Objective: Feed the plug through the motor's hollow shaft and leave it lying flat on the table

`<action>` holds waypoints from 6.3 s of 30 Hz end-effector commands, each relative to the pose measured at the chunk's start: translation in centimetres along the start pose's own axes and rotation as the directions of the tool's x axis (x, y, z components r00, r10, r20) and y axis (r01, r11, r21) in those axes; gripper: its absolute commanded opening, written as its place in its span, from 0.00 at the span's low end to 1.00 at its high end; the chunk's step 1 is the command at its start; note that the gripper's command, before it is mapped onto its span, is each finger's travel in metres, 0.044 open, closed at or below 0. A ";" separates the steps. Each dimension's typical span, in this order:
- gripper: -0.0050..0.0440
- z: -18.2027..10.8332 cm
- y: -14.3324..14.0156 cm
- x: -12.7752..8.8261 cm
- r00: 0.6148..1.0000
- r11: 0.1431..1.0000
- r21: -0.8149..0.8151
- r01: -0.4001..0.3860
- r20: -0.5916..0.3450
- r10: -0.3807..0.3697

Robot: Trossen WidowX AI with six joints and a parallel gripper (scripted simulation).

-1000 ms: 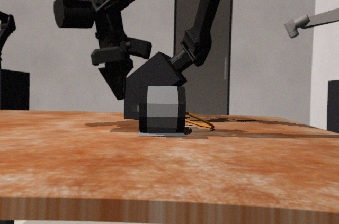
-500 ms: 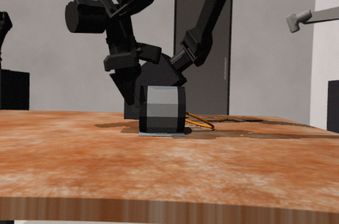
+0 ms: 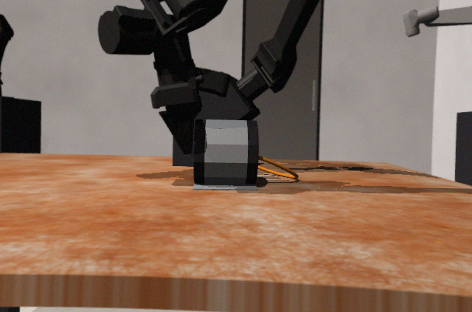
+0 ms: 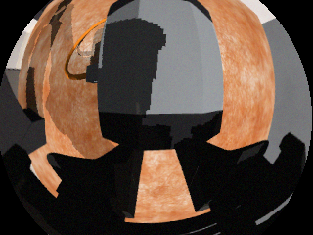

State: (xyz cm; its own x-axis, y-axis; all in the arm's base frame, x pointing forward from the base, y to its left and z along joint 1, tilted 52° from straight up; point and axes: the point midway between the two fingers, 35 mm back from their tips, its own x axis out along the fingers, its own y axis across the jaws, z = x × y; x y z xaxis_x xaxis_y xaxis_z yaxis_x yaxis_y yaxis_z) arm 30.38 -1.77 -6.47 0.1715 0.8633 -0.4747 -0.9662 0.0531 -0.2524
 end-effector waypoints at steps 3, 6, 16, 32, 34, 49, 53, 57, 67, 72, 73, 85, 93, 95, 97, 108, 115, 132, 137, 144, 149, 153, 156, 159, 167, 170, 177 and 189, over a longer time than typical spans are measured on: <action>0.30 0.0 0.0 0.0 1.000 1.000 0.001 -0.001 0.000 0.001; 0.26 0.0 0.0 0.0 1.000 1.000 0.001 -0.001 0.000 0.001; 0.11 -0.1 0.0 0.0 1.000 1.000 0.001 -0.001 0.000 0.001; 0.10 -4.0 0.0 -0.7 1.000 1.000 0.003 0.003 0.000 -0.003; 0.10 -4.0 0.0 -0.7 1.000 1.000 0.003 0.003 0.000 -0.003; 0.20 -4.1 -0.4 1.1 1.000 1.000 -0.008 0.012 -0.009 -0.012; 0.40 -4.1 -0.4 1.1 1.000 1.000 -0.008 0.012 -0.009 -0.012; 0.43 -4.1 -0.4 1.1 1.000 1.000 -0.008 0.012 -0.009 -0.012; 0.43 -3.8 -0.4 2.1 1.000 1.000 -0.003 0.008 -0.006 -0.008; 0.43 -3.5 -0.3 2.8 1.000 1.000 0.001 0.005 -0.002 -0.005; 0.43 -3.4 -0.2 3.0 1.000 1.000 0.001 0.005 -0.001 -0.005; 0.29 -3.5 -0.2 3.0 1.000 1.000 -0.004 0.002 -0.002 -0.002; 0.18 -3.5 -0.2 3.0 1.000 1.000 -0.004 0.002 -0.002 -0.002; 0.12 -3.5 -0.2 3.0 1.000 1.000 -0.004 0.002 -0.002 -0.002; 0.10 -3.7 -0.3 3.0 1.000 1.000 -0.003 0.002 -0.002 -0.002; 0.10 -6.7 -0.3 2.5 1.000 1.000 0.002 0.003 -0.001 -0.003; 0.10 -7.4 -0.2 2.4 1.000 1.000 0.003 0.003 0.000 -0.003; 0.10 -7.3 -0.4 2.9 1.000 1.000 0.003 0.003 0.000 -0.003; 0.35 -7.3 -0.4 2.6 1.000 1.000 0.000 0.011 -0.003 -0.011; 0.43 -7.2 -0.4 2.6 1.000 1.000 0.001 0.008 -0.002 -0.008; 0.38 -7.2 -0.4 2.6 1.000 1.000 0.000 0.010 -0.002 -0.010; 0.29 -7.2 -0.4 2.6 1.000 1.000 0.000 0.010 -0.002 -0.010; 0.25 -7.2 -0.4 2.6 1.000 1.000 0.000 0.010 -0.002 -0.010; 0.21 -7.2 -0.4 2.6 1.000 1.000 0.000 0.010 -0.002 -0.010; 0.10 -7.4 -0.3 2.6 1.000 1.000 0.000 0.010 -0.002 -0.010; 0.10 -8.0 0.3 2.5 1.000 1.000 0.001 0.008 -0.003 -0.008; 0.10 -9.4 2.0 2.2 1.000 1.000 0.002 0.005 -0.001 -0.005; 0.10 -9.7 2.3 2.5 1.000 1.000 0.003 0.003 0.000 -0.003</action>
State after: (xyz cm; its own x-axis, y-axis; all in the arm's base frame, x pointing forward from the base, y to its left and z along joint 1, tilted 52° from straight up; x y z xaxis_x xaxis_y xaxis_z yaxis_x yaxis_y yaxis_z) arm 30.36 -4.54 -16.21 0.1763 0.8628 -0.4738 -0.9659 0.0590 -0.2519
